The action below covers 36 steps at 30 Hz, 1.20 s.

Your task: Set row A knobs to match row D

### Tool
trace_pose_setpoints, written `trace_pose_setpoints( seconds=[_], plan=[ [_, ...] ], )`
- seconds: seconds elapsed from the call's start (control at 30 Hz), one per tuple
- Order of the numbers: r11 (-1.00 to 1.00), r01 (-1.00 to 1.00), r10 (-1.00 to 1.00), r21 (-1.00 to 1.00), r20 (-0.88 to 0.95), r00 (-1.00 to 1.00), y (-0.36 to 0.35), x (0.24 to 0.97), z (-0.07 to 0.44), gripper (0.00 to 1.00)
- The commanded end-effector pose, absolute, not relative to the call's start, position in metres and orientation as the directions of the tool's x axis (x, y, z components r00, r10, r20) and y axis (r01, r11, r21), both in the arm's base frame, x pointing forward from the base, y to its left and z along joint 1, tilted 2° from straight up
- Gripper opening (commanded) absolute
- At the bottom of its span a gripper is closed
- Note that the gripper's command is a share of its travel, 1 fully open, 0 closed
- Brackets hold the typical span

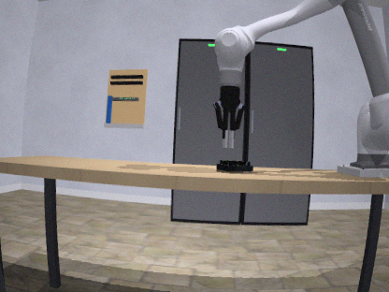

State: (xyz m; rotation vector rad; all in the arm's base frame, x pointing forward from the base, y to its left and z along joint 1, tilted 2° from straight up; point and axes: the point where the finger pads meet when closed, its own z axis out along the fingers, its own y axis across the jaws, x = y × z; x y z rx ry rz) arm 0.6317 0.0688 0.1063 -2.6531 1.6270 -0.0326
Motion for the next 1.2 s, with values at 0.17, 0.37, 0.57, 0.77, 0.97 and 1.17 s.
trace_pose_setpoints(
  seconds=[0.17, 0.37, 0.57, 0.77, 0.97, 1.17],
  plan=[
    [-0.453, -0.891, -0.891, -0.032, 0.002, 0.453, 0.07, 0.633, 0.106, 0.12],
    [-0.453, -0.891, -0.891, -0.032, 0.002, 0.453, 0.07, 0.633, 0.105, 0.12],
    [-0.453, -0.891, -0.891, -0.031, 0.003, 0.453, 0.07, 0.633, 0.101, 0.12],
    [-0.453, -0.891, -0.891, -0.031, 0.003, 0.453, 0.07, 0.633, 0.095, 0.12],
    [-0.453, -0.891, -0.891, -0.031, 0.003, 0.453, 0.07, 0.633, 0.09, 0.12],
    [-0.453, -0.891, -0.891, -0.031, 0.003, 0.453, 0.07, 0.633, 0.081, 0.12]
  ],
)
